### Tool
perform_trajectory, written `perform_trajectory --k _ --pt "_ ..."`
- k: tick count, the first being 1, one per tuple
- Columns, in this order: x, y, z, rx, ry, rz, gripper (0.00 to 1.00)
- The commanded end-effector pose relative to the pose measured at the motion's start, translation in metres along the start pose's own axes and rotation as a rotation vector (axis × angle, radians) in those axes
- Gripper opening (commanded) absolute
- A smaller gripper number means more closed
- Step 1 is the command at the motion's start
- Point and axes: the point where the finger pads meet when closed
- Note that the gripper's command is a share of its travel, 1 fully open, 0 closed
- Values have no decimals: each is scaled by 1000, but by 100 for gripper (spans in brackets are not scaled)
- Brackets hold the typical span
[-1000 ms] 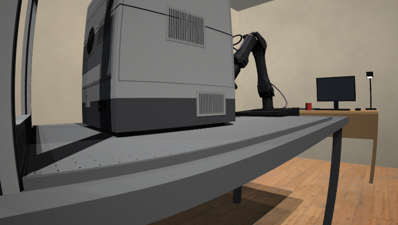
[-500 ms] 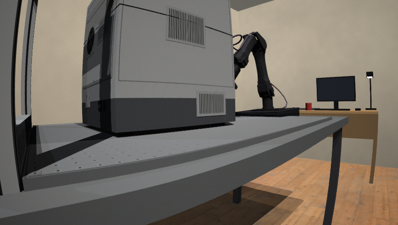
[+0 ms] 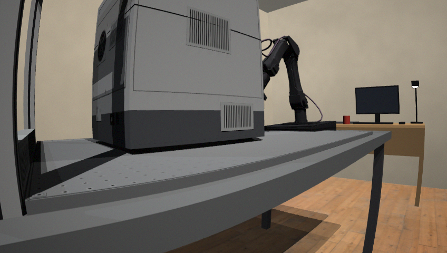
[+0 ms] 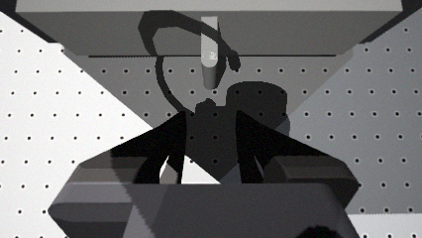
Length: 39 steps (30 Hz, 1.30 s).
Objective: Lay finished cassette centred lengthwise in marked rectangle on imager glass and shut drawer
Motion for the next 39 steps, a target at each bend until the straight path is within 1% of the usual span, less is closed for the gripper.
perform_trajectory --k 1,11,12,18,20,25,27,36,37,38,39 --pt "18 -11 4 4 6 -47 35" --pt "18 -11 4 4 6 -47 35" --pt "20 -16 5 0 7 -22 35" --pt "0 -38 1 -32 6 176 35" --pt "-18 -36 -2 -49 4 278 35" --pt "-34 -55 -5 -71 8 445 35" --pt "-34 -55 -5 -71 8 445 35" --pt "-62 -90 -15 -128 20 741 35" --pt "-66 -94 -16 -132 20 760 35" --pt "-69 -98 -16 -131 19 760 35" --pt "-66 -109 -15 -124 19 730 35"
Point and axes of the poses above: the point where the finger pads meet when closed, its own y axis out along the fingers, its own z axis across the jaws, x = y × z, and after that the axes turned 10 degrees about y, right-handed
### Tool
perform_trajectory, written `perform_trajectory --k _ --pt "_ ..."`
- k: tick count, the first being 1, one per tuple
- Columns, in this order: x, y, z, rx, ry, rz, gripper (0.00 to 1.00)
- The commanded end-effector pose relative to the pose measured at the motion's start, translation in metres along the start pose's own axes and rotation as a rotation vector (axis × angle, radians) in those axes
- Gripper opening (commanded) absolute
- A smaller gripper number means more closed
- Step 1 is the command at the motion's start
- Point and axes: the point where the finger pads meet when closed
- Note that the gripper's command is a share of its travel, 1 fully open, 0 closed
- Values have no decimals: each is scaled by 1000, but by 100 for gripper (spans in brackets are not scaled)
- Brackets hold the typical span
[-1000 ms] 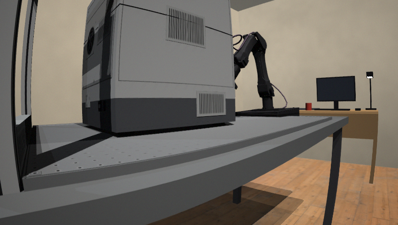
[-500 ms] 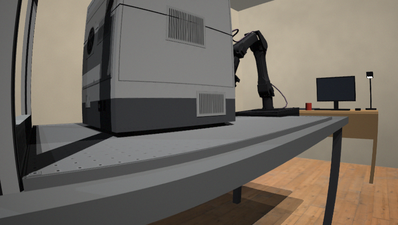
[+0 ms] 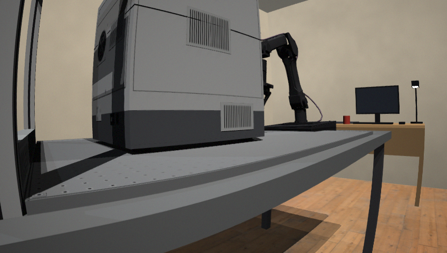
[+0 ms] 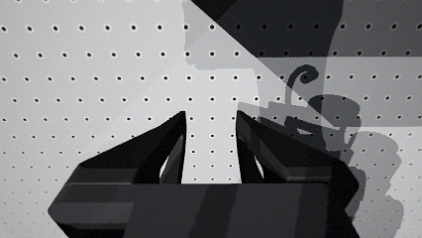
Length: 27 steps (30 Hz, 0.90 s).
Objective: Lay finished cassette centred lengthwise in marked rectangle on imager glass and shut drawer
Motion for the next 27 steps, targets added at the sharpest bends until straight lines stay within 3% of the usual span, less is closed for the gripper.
perform_trajectory --k 1,5,12,15,16,27 --pt "-42 -15 -8 -10 11 112 35" --pt "-51 -17 -10 -10 8 112 35" --pt "-85 -23 -16 -10 7 113 35" --pt "-82 -25 -16 -8 7 102 35" --pt "-67 -32 -13 3 9 48 35" --pt "-68 -28 -13 1 8 60 35"
Point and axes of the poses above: the point where the finger pads meet when closed, its own y axis out along the fingers, its own z axis across the jaws, x = y × z, and after that the axes turned 10 degrees about y, right-handed
